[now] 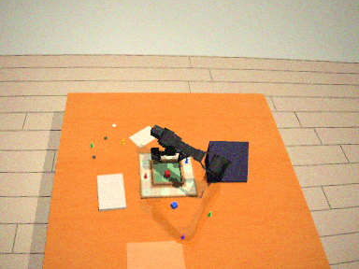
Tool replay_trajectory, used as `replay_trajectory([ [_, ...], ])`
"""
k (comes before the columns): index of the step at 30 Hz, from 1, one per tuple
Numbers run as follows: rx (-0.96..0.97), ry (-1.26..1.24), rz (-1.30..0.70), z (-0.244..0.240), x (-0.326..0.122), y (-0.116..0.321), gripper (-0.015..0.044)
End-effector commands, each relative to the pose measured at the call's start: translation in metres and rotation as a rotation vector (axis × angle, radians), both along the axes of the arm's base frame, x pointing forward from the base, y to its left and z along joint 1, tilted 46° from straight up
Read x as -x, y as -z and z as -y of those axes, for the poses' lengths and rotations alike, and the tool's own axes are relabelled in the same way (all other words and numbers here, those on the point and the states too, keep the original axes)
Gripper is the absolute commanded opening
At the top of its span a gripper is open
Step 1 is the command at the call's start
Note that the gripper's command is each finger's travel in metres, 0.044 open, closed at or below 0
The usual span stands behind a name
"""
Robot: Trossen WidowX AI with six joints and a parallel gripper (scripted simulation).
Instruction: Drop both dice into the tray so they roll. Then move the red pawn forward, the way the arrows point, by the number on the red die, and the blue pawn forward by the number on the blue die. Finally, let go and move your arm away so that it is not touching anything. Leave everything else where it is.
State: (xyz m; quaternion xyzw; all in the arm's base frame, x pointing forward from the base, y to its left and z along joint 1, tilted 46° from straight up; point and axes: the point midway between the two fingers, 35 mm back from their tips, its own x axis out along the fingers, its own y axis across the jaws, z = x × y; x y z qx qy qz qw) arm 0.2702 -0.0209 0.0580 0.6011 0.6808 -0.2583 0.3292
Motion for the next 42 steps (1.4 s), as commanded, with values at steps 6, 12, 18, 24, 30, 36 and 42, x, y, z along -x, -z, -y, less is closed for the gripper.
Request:
replay_trajectory([
  [6, -0.05, -0.762, 0.698, -0.083, -0.004, -0.057, 0.0275],
  [12, -0.091, -1.107, 1.027, -0.12, 0.007, -0.084, 0.0275],
  [18, -0.137, -1.421, 1.348, -0.152, 0.025, -0.108, 0.0275],
  [24, -0.154, -1.529, 1.464, -0.161, 0.034, -0.115, 0.0275],
  [30, -0.154, -1.529, 1.464, -0.161, 0.034, -0.114, 0.0275],
  [36, -0.154, -1.529, 1.464, -0.161, 0.034, -0.114, 0.0275],
  [42, -0.155, -1.528, 1.465, -0.17, 0.036, -0.104, 0.0275],
])
